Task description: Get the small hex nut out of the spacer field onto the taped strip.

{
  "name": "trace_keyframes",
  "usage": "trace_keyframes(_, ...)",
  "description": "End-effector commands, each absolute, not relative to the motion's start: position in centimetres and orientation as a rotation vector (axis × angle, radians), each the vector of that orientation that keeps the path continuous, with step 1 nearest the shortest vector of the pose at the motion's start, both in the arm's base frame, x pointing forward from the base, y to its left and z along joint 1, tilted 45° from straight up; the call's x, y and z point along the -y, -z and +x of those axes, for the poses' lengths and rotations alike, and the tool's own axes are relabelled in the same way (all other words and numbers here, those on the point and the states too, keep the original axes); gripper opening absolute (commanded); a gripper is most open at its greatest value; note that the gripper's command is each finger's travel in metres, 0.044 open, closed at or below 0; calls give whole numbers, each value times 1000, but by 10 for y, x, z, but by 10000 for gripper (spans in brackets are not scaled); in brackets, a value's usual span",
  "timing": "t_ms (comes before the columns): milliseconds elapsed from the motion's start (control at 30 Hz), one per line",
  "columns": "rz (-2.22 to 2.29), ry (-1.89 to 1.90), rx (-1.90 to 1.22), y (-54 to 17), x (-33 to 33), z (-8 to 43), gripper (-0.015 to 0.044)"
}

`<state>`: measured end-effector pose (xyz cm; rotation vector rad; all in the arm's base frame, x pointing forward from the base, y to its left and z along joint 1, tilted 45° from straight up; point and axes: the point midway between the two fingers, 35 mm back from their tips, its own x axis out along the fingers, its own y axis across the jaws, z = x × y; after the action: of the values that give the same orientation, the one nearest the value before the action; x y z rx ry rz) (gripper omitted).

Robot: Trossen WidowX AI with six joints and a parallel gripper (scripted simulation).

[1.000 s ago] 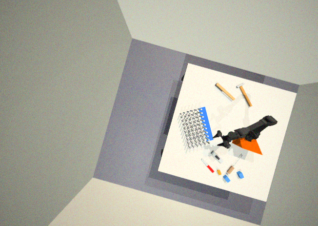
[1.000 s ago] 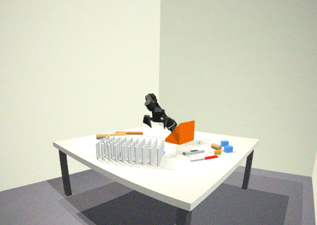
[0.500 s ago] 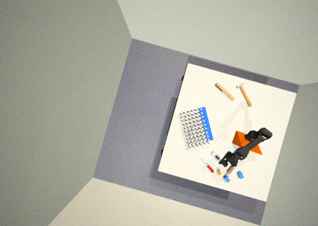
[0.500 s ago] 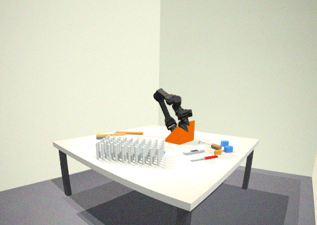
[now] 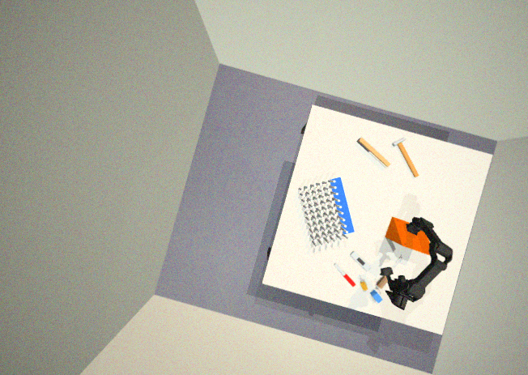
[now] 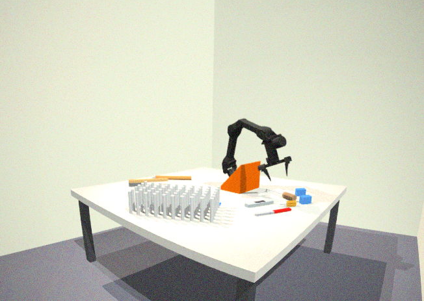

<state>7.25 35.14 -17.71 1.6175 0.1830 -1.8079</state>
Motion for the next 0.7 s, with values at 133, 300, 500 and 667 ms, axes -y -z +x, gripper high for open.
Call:
trace_keyframes(133, 879, 1473, -441, 220, -308, -16, 440)
trace_keyframes(300, 867, 1468, -444, 220, -307, -17, 440)
trace_keyframes(500, 868, 1468, -444, 222, -310, -16, 440)
trace_keyframes(667, 868, 1468, -444, 225, -312, -15, 440)
